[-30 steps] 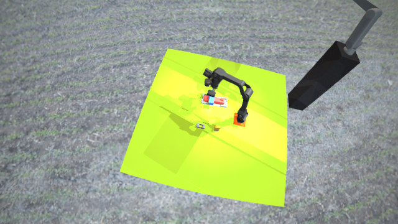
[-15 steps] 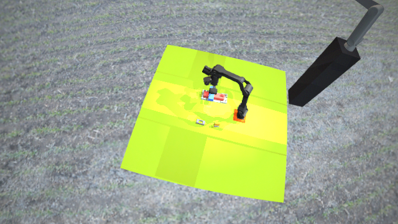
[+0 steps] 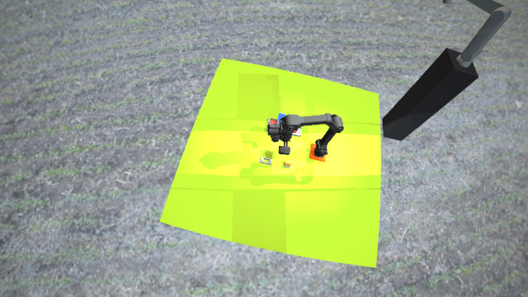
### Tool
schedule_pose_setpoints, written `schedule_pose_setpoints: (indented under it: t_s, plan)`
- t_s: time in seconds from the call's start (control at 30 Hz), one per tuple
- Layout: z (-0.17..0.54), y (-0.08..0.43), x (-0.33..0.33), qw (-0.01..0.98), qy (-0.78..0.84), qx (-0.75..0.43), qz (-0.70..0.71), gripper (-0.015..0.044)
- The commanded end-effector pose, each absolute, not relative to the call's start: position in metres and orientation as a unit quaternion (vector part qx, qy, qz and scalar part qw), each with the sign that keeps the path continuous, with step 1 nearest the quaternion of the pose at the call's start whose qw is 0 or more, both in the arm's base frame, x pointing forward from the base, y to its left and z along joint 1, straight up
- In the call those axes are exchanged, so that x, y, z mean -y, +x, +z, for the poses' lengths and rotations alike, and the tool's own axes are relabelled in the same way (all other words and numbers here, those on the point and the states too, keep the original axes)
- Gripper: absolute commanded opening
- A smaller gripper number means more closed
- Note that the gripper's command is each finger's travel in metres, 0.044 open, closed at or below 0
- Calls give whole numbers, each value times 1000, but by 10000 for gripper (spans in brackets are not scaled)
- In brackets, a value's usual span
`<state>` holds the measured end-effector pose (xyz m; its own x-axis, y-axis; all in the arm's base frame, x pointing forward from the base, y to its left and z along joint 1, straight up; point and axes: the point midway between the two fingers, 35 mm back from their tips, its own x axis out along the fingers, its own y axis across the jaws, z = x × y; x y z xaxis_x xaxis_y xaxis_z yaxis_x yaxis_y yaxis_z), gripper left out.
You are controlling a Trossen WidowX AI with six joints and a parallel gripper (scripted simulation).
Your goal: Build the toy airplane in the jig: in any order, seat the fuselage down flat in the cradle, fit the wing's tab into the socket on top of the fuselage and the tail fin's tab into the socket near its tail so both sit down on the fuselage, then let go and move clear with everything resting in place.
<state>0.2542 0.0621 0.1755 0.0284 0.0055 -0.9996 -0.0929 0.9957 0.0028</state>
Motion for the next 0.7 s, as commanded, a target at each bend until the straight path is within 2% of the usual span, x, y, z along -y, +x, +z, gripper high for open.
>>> schedule_pose_setpoints:
  t_s: [0.0, 0.1, 0.37, 0.53, 0.67]
  plan:
    - [173, 218, -104, 714, -28, -699, 32, 440]
    - [171, 197, -123, 714, -28, -699, 33, 440]
    - [169, 196, -124, 714, -28, -699, 33, 440]
    - [123, 197, -124, 714, -28, -699, 33, 440]
    - [116, 197, -124, 714, -28, -699, 33, 440]
